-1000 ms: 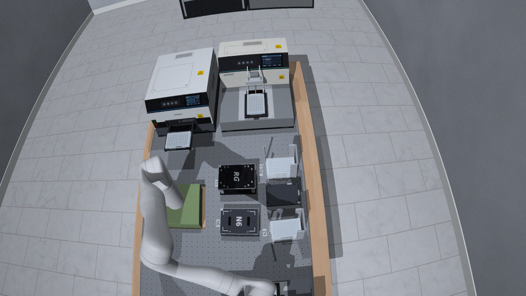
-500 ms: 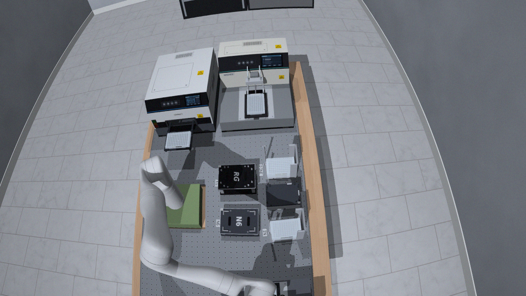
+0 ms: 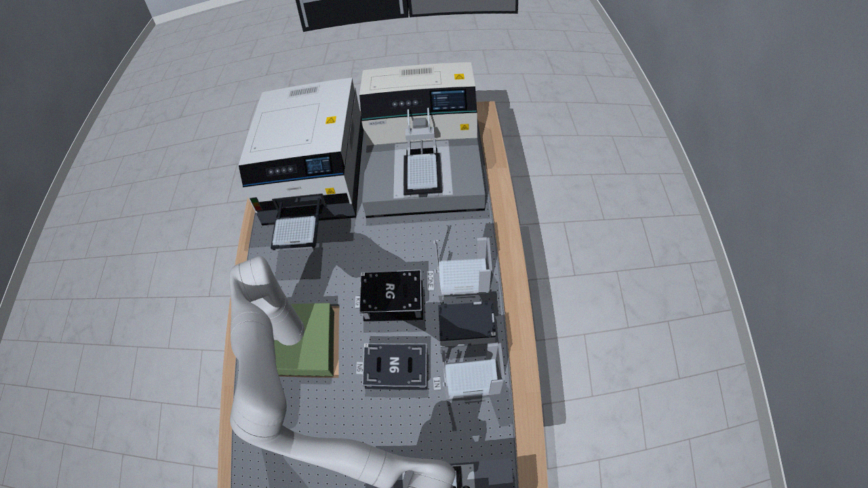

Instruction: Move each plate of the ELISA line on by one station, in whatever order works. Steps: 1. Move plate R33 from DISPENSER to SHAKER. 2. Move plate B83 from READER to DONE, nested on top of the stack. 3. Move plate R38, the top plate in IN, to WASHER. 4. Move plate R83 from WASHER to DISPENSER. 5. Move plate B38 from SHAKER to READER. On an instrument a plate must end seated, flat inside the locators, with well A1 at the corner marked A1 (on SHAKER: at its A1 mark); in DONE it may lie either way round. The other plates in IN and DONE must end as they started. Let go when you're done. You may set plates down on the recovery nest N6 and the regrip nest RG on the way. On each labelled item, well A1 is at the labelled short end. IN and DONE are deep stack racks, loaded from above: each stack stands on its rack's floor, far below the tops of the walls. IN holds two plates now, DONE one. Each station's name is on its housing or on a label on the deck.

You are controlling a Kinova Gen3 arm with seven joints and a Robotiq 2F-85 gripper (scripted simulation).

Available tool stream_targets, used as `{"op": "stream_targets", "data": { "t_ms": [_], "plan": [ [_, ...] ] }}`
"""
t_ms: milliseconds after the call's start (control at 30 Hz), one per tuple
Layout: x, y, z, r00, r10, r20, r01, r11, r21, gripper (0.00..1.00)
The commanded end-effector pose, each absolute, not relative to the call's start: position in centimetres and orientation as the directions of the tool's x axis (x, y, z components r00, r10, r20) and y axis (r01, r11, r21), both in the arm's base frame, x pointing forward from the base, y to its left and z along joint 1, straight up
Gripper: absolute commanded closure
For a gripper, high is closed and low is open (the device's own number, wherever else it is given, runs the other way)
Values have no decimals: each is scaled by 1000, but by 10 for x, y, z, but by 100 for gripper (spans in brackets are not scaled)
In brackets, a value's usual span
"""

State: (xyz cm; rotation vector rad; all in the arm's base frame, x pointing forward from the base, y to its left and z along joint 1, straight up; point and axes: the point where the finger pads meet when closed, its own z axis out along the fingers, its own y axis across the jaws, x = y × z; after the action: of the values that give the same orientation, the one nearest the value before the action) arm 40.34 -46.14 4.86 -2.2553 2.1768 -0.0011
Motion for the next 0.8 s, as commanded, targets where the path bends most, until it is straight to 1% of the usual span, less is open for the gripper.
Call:
{"op": "stream_targets", "data": {
  "t_ms": [0,767],
  "plan": [
    [404,-460,47,27,-1000,-5,-1000,-27,-5,6],
    [404,-460,56,32,-999,-7,-999,-32,-6,6]
  ]
}}
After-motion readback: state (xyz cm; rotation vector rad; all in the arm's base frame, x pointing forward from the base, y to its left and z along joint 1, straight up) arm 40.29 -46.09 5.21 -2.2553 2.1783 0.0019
